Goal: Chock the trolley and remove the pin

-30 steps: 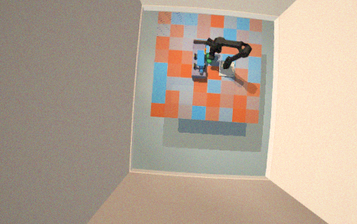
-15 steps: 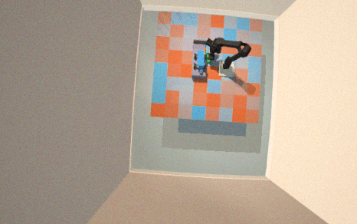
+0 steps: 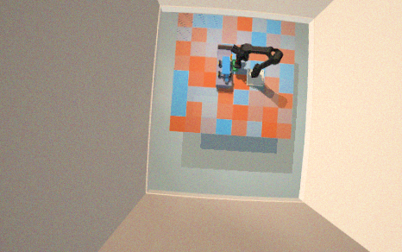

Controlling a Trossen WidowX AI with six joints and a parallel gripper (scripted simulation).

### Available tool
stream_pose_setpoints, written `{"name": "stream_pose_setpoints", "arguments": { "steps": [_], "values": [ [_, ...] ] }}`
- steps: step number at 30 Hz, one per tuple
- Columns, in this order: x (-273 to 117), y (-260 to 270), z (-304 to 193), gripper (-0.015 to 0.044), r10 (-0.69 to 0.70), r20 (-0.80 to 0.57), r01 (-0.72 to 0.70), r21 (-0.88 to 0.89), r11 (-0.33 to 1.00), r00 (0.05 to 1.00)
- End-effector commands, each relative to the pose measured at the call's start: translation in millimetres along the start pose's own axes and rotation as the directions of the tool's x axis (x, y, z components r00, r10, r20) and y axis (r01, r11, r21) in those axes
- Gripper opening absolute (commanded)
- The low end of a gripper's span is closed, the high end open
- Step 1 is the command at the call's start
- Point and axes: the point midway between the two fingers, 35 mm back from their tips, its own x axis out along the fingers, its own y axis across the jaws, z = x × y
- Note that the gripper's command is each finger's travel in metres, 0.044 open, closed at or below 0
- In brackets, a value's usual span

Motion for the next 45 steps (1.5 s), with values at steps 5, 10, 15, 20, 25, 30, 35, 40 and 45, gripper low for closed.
{"name": "stream_pose_setpoints", "arguments": {
  "steps": [5,10,15,20,25,30,35,40,45],
  "values": [
    [1.3,-4.9,0.0,0.019,0.003,0.0,-0.003,0.004,1.0,1.0],
    [2.2,-8.0,0.0,0.019,0.003,0.0,-0.003,0.004,1.0,1.0],
    [3.2,-11.0,-0.1,0.019,0.003,0.0,-0.003,0.004,1.0,1.0],
    [4.2,-14.0,-0.1,0.019,0.002,0.0,-0.002,0.004,1.0,1.0],
    [5.3,-16.9,-0.1,0.019,0.002,0.0,-0.002,0.004,1.0,1.0],
    [6.6,-19.8,-0.2,0.019,0.002,0.0,-0.002,0.004,1.0,1.0],
    [7.9,-22.5,-0.2,0.019,0.001,0.0,-0.001,0.004,1.0,1.0],
    [9.2,-25.2,-0.2,0.019,0.001,0.0,-0.001,0.004,1.0,1.0],
    [10.5,-27.7,-0.3,0.019,0.001,0.0,-0.001,0.004,1.0,1.0]
  ]
}}
